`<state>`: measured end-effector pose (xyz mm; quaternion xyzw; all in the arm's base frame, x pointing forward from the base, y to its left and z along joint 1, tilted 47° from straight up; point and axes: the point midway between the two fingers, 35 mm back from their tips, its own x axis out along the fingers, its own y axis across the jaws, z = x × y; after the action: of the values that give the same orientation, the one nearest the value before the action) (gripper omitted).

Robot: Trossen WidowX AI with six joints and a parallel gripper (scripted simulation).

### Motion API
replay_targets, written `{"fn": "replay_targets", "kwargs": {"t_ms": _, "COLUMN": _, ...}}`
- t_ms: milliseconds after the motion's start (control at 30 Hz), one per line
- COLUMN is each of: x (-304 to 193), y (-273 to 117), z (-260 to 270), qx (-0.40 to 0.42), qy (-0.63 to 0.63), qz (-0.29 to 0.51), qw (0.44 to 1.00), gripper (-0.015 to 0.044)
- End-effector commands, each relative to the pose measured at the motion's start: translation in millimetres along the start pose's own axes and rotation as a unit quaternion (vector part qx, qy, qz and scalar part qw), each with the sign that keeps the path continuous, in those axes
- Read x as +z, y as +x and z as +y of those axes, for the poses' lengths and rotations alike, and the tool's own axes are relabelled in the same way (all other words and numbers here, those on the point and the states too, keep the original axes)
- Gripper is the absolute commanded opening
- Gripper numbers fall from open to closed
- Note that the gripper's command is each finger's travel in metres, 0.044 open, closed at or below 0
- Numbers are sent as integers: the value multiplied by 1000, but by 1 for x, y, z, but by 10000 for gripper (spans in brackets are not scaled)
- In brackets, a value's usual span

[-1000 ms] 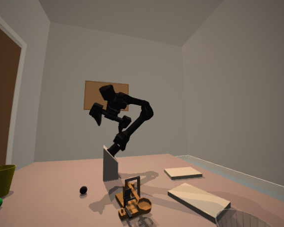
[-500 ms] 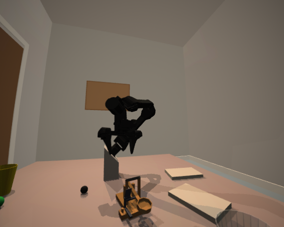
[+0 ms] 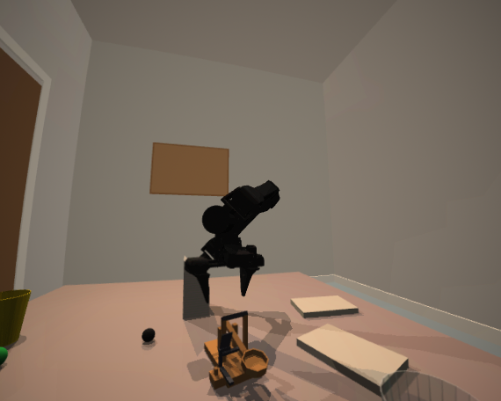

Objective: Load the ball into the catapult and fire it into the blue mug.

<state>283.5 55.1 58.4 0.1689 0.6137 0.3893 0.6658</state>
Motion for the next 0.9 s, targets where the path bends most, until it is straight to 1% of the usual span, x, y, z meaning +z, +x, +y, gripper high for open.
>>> {"fn": "replay_targets", "kwargs": {"t_ms": 0, "x": -1, "y": 31, "z": 1, "qx": 3, "qy": 3, "qz": 7, "qw": 1000, "gripper": 440}}
{"fn": "replay_targets", "kwargs": {"t_ms": 67, "x": -1, "y": 41, "z": 2, "qx": 4, "qy": 3, "qz": 7, "qw": 1000, "gripper": 440}}
{"fn": "replay_targets", "kwargs": {"t_ms": 233, "x": -1, "y": 43, "z": 2, "qx": 4, "qy": 3, "qz": 7, "qw": 1000, "gripper": 440}}
{"fn": "replay_targets", "kwargs": {"t_ms": 867, "x": 0, "y": 75, "z": 1, "qx": 4, "qy": 3, "qz": 7, "qw": 1000, "gripper": 440}}
